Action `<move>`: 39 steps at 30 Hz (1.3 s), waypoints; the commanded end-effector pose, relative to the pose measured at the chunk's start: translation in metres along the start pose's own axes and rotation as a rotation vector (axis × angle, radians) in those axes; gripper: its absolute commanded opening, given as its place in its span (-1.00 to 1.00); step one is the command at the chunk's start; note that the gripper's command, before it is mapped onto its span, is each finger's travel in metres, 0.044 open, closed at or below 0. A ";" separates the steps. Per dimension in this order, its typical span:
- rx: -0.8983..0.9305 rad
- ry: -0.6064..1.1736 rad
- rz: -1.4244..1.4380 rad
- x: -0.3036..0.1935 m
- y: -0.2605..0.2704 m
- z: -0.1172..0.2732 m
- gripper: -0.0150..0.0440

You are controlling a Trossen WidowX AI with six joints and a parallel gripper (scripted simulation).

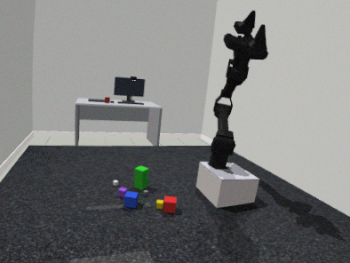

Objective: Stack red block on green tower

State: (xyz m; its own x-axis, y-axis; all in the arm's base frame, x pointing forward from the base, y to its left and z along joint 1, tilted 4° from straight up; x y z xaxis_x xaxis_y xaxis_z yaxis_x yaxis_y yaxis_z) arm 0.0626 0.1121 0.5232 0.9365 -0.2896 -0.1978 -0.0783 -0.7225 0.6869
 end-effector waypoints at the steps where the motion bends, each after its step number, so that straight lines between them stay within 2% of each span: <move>1: -0.007 -0.004 0.005 0.001 -0.002 -0.001 0.95; 2: -0.027 -0.016 0.022 0.004 -0.008 -0.003 1.00; 10: -0.354 -0.192 0.258 0.065 -0.098 -0.024 1.00; 18: -0.727 -0.329 0.415 0.135 -0.183 -0.009 1.00; 27: -1.171 -0.428 0.510 0.208 -0.257 0.047 1.00; 39: -1.770 -0.447 0.454 0.270 -0.317 0.162 1.00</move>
State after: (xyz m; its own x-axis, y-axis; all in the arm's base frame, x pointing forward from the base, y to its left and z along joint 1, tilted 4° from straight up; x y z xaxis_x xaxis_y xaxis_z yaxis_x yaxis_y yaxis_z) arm 0.2835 0.1749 0.1681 0.7485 -0.6138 0.2509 0.3634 0.6962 0.6191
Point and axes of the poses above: the point midway between the two fingers, 35 mm back from their tips, its own z axis back along the fingers, its own y axis across the jaws, x = y × z, the point moved 1 cm from there along z, back along the fingers
